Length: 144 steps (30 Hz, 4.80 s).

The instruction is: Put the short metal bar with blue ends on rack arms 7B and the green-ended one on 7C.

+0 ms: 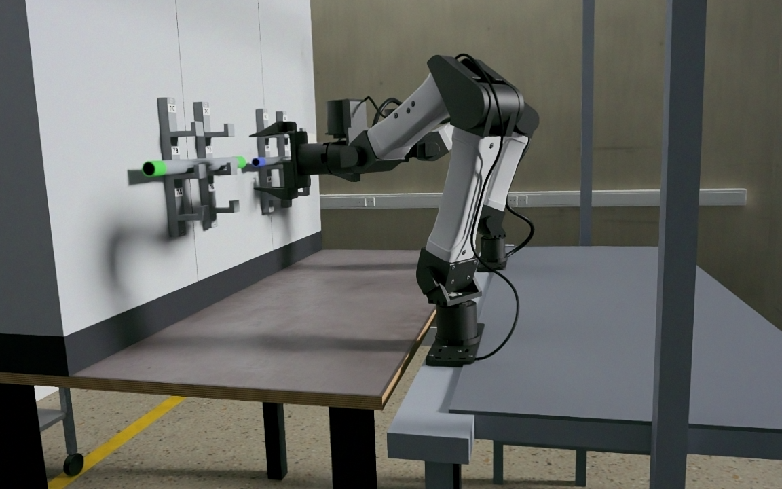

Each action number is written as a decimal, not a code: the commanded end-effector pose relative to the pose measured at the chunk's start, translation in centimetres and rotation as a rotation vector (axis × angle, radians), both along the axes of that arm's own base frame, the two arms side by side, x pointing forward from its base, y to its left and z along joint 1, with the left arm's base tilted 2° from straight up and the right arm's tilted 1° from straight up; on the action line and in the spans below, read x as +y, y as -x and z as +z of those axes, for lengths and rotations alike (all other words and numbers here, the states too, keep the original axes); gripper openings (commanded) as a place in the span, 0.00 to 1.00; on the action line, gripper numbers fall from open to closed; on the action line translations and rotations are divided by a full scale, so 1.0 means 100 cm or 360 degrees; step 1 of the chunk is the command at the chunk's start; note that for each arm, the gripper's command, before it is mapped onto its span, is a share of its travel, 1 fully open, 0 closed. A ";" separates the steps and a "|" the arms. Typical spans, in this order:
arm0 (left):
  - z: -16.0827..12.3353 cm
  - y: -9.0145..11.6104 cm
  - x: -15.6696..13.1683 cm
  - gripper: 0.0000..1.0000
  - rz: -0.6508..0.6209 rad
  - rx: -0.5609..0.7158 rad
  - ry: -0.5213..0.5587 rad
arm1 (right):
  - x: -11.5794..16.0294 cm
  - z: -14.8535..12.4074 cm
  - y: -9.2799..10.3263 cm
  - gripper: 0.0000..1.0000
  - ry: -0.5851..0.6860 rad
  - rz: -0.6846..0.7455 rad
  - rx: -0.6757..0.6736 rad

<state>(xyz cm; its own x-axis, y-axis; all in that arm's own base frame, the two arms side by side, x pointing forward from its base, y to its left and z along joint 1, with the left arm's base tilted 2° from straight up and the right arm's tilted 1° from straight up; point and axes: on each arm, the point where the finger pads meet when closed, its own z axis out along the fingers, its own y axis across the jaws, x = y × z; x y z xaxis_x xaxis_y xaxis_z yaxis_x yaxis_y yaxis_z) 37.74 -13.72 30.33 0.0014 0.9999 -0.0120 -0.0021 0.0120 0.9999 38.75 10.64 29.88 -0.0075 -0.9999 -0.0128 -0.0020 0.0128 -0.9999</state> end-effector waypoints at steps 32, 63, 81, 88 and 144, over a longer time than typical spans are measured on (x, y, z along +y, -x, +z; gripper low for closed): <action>0.013 -0.016 0.003 1.00 -0.0002 -0.0040 0.0009 | 0.001 -0.002 0.000 1.00 0.0006 -0.0011 -0.0017; 0.013 -0.029 0.005 1.00 -0.0002 -0.0040 0.0009 | 0.001 -0.002 0.000 1.00 0.0006 -0.0011 -0.0017; 0.015 -0.036 0.006 1.00 -0.0002 -0.0040 0.0009 | 0.001 -0.002 0.000 1.00 0.0006 -0.0011 -0.0017; 0.014 -0.038 0.006 1.00 -0.0002 -0.0040 0.0009 | 0.001 -0.002 0.000 1.00 0.0006 -0.0011 -0.0017; 0.018 -0.097 0.007 1.00 -0.0002 -0.0040 0.0009 | 0.001 -0.002 0.000 1.00 0.0006 -0.0011 -0.0017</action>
<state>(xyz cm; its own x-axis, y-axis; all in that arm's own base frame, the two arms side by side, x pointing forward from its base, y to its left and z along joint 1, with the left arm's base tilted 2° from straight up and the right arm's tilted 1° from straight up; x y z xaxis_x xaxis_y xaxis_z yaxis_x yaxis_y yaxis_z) 46.69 -13.13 30.40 0.0029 1.0000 0.0000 0.0236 0.0000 0.9997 38.75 10.64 29.91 -0.0076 -0.9999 -0.0129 -0.0010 0.0129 -0.9999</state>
